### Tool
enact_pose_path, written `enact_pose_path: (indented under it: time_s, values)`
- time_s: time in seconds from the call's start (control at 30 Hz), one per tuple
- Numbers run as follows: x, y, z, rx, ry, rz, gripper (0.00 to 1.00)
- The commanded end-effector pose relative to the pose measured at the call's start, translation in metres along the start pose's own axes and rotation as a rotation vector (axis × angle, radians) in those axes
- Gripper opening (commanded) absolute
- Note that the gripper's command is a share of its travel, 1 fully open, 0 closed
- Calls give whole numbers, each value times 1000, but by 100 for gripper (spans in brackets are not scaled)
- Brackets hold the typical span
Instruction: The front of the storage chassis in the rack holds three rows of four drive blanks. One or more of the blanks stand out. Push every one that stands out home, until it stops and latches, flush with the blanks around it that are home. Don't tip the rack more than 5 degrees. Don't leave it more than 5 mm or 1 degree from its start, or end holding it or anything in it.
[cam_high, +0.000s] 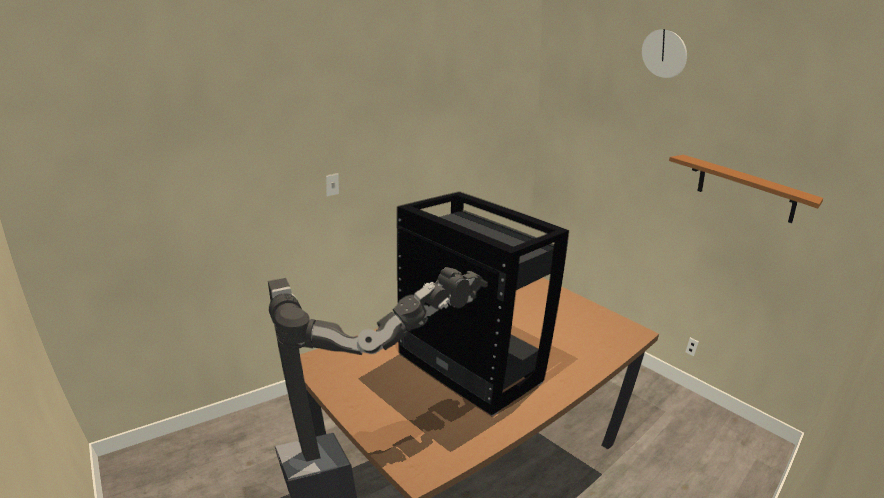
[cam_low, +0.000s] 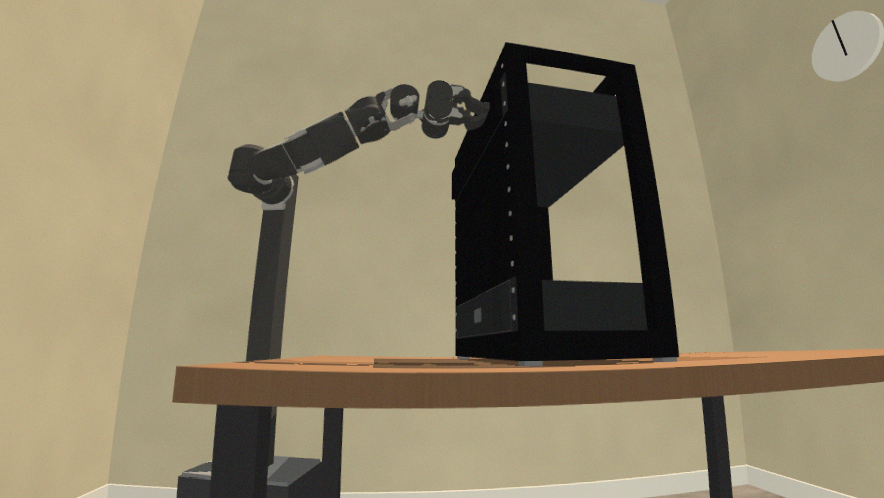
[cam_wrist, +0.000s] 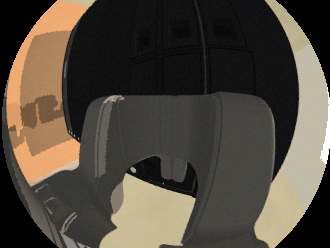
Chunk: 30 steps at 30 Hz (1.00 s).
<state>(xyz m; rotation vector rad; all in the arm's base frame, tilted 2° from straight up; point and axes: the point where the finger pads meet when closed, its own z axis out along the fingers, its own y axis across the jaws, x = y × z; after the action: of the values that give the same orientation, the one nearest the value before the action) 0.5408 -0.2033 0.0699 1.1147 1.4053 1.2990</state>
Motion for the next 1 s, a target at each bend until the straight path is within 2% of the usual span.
enact_pose_path:
  time_s: [0.0, 0.97]
  values:
    - [11, 13, 1, -43, 33, -2, 0]
    - [12, 15, 3, -43, 32, -2, 0]
